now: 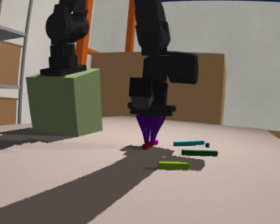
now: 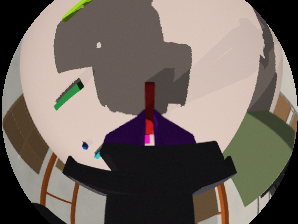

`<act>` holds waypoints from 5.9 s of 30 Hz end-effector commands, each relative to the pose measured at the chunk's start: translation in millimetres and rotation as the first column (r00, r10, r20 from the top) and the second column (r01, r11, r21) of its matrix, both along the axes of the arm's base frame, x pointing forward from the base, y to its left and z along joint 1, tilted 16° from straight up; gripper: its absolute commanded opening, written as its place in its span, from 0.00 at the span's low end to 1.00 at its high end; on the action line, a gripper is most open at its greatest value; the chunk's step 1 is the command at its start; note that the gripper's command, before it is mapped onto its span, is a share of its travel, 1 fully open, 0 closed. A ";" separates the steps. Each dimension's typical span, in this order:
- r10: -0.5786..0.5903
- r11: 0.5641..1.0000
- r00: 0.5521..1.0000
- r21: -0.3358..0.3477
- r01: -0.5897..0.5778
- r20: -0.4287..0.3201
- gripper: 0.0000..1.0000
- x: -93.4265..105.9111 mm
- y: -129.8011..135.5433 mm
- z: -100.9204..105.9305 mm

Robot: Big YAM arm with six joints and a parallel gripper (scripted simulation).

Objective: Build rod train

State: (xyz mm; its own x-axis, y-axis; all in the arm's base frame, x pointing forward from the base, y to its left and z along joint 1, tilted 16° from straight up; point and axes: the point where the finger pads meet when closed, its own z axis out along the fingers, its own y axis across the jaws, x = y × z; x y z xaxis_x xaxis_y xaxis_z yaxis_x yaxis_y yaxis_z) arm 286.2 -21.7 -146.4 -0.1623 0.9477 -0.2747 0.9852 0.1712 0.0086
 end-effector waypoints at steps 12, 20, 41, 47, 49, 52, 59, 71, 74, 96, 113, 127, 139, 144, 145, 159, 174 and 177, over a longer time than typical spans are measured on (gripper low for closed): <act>0.006 1.000 1.000 0.003 -0.006 0.028 0.04 9.7 7.5 16.9; 0.006 1.000 0.999 0.005 -0.006 0.046 0.04 15.9 23.4 71.9; 0.005 1.000 0.999 0.008 -0.005 0.054 0.04 18.2 34.4 108.5; 0.005 1.000 0.999 0.008 -0.005 0.054 0.04 18.2 34.4 108.4; 0.005 1.000 0.999 0.008 -0.005 0.054 0.04 18.2 34.4 108.5; 0.005 1.000 0.999 0.008 -0.005 0.054 0.04 18.2 34.4 108.5; 0.005 1.000 0.999 0.008 -0.005 0.054 0.04 18.2 34.4 108.5; 0.005 1.000 0.999 0.008 -0.005 0.054 0.04 18.2 34.4 108.5; 0.005 1.000 0.999 0.008 -0.005 0.054 0.04 18.2 34.3 108.4; 0.024 1.000 0.999 0.001 -0.024 0.029 0.04 18.8 28.0 105.0; 0.017 1.000 1.000 -0.002 -0.017 0.002 0.04 2.4 11.4 55.6; 0.020 1.000 0.999 0.001 -0.020 0.032 0.04 11.9 1.6 23.5; 0.019 1.000 0.999 0.001 -0.019 0.030 0.04 14.9 0.5 17.7; 0.019 1.000 0.999 0.001 -0.019 0.030 0.04 14.9 0.5 17.7; 0.019 1.000 0.999 0.001 -0.019 0.030 0.04 14.9 0.5 17.7; 0.019 1.000 0.999 0.001 -0.019 0.030 0.04 14.9 0.5 17.7; 0.022 1.000 0.999 0.001 -0.022 0.030 0.04 15.2 1.1 17.5; 0.022 1.000 0.999 0.001 -0.022 0.029 0.04 15.3 1.3 17.4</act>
State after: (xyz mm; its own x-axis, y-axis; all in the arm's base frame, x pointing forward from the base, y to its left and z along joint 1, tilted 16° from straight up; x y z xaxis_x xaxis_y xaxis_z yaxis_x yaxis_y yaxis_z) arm 290.9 -19.0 -133.6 -0.1784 0.9447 -0.2753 0.9822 0.1878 0.0081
